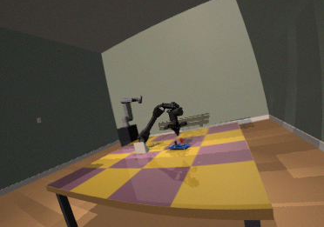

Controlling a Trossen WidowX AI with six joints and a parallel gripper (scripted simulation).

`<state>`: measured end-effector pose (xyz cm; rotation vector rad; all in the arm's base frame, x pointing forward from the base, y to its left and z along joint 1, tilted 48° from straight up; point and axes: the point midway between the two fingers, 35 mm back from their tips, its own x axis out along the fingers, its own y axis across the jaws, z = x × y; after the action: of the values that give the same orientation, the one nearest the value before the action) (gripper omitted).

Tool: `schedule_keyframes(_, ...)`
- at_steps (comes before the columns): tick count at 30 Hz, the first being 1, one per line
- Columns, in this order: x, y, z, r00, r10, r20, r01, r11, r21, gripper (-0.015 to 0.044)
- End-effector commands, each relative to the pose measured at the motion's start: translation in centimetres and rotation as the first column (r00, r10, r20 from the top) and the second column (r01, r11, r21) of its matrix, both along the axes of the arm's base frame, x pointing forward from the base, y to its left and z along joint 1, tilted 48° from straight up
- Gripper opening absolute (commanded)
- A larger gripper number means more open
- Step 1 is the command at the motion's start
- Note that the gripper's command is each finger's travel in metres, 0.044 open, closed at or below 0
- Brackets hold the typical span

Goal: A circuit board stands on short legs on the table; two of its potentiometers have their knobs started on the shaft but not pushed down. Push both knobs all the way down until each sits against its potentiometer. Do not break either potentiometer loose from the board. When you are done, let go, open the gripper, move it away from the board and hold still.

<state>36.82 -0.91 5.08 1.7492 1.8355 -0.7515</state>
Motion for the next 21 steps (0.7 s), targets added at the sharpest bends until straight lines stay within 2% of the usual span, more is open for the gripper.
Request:
schedule_keyframes(1, 0.26, -0.09, 0.06, 0.987, -0.108, -0.119, 0.106, 0.994, -0.018, 0.0000)
schedule_keyframes(11, 0.70, -0.20, 0.16, 0.874, -0.331, -0.356, 0.319, 0.943, -0.093, 0.0000)
schedule_keyframes(21, 1.13, -0.30, 0.26, 0.657, -0.520, -0.546, 0.487, 0.845, -0.219, 0.0000)
